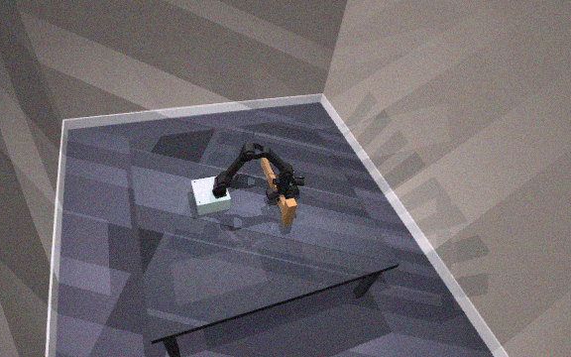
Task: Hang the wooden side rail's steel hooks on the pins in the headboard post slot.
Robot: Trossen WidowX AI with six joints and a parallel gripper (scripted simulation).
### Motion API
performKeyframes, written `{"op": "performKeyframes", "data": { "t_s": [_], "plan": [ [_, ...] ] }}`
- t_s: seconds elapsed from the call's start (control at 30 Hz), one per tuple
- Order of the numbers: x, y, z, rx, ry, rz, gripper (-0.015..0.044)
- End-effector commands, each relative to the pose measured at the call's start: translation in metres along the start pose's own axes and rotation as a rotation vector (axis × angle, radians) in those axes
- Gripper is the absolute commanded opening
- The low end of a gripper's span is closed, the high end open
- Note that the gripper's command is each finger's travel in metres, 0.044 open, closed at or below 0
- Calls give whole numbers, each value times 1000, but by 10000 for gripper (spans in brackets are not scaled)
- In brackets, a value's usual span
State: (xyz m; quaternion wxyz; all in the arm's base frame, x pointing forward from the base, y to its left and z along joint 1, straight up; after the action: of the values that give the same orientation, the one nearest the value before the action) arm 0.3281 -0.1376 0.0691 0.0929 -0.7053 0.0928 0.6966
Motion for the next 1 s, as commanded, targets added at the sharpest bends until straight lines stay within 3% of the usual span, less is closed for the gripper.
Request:
{"op": "performKeyframes", "data": {
  "t_s": [0.0, 0.97],
  "plan": [
    [-5, 1, -3, -1, 15, 4, 0],
    [-4, 5, -3, -1, 15, 5, 0]
  ]
}}
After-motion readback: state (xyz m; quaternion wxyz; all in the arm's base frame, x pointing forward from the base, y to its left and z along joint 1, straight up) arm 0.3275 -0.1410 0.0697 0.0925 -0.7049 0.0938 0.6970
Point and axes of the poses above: the point midway between the two fingers, 35 mm back from their tips, its own x axis out along the fingers, its own z axis across the jaws, y = z × x, the point moved 8 cm from there along -x, back along the fingers, and after that the axes turned 7 degrees about x, right-handed, at the moved point
